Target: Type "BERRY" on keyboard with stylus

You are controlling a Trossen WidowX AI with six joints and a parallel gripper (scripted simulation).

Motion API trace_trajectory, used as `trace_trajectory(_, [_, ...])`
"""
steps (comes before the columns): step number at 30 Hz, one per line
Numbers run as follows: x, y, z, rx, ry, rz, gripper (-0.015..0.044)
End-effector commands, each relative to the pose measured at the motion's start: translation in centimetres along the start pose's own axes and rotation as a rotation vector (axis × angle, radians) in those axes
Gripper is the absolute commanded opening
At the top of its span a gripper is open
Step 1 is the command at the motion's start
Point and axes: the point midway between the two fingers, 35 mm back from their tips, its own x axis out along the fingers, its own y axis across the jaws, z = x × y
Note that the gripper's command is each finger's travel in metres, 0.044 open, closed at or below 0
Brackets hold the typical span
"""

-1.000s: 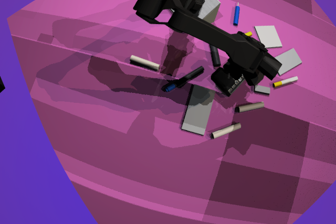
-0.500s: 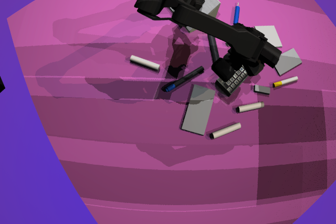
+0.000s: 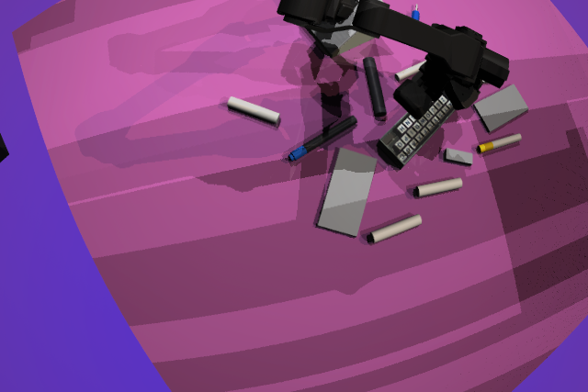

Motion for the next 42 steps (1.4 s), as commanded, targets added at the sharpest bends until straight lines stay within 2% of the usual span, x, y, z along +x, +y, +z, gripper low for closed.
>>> trace_trajectory(1, [0.0, 0.3, 0.1, 0.006, 0.000, 0.004, 0.0000])
trace_trajectory(4, [-1.0, 0.3, 0.2, 0.007, -0.002, 0.005, 0.0000])
trace_trajectory(8, [-5.8, 0.3, 0.1, 0.005, 0.000, 0.007, 0.0000])
trace_trajectory(19, [-5.4, 0.3, 0.2, -0.001, -0.003, 0.003, 0.0000])
trace_trajectory(22, [-5.5, 0.6, 0.1, 0.007, -0.004, 0.002, 0.0079])
trace_trajectory(25, [-6.0, 3.8, -0.8, 0.113, -0.014, -0.028, 0.0150])
trace_trajectory(30, [-6.4, 10.1, -4.0, 0.357, -0.069, -0.111, 0.0150])
trace_trajectory(42, [-4.9, 16.1, -10.1, 0.722, -0.246, -0.220, 0.0150])
